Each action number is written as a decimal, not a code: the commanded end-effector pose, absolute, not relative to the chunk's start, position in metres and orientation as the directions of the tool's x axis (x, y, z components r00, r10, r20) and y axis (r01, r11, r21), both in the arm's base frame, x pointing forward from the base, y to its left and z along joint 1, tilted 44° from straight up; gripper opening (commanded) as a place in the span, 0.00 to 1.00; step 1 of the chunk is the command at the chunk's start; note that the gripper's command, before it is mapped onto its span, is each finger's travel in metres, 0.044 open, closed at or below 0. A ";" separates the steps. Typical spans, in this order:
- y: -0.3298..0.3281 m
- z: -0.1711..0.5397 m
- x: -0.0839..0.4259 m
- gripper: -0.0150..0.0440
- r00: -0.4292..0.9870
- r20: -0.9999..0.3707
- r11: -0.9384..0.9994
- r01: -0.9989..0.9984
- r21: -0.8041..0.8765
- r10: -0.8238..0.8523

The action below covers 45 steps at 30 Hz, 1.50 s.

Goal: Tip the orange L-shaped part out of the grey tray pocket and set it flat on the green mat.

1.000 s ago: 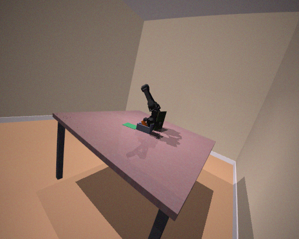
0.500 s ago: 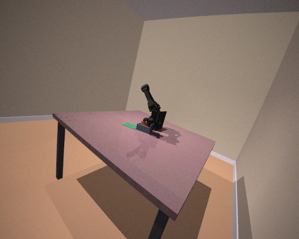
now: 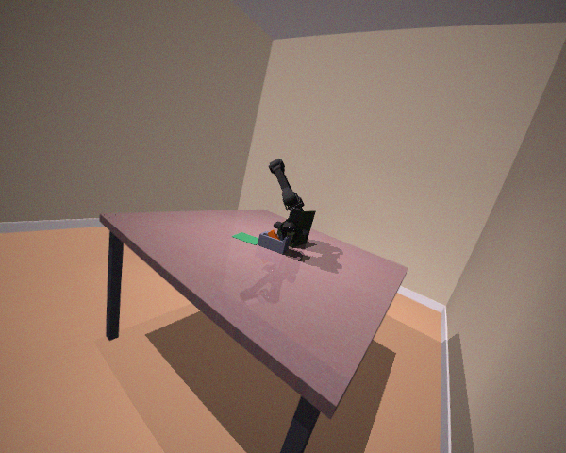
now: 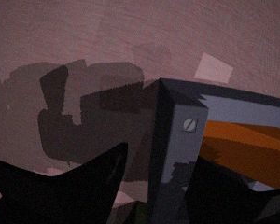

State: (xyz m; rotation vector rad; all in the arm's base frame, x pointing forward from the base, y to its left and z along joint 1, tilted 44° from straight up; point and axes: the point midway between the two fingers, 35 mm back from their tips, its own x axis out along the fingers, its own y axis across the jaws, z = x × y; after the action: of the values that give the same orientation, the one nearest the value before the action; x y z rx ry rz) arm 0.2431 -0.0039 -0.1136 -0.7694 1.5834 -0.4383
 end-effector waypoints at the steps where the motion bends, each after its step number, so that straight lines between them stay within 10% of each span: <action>1: 0.005 -0.107 0.247 0.56 -0.013 -0.724 0.709 -0.218 -0.671 -0.690; 37: 0.058 -0.038 0.253 0.56 0.004 -0.730 0.712 -0.216 -0.668 -0.684; 45: 0.040 -0.019 0.264 0.73 -0.002 -0.729 0.679 0.364 -0.638 -0.684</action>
State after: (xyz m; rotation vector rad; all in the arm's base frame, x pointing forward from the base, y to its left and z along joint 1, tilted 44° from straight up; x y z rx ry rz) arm 0.2580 0.0488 -0.0289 -0.4933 1.4461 -0.6742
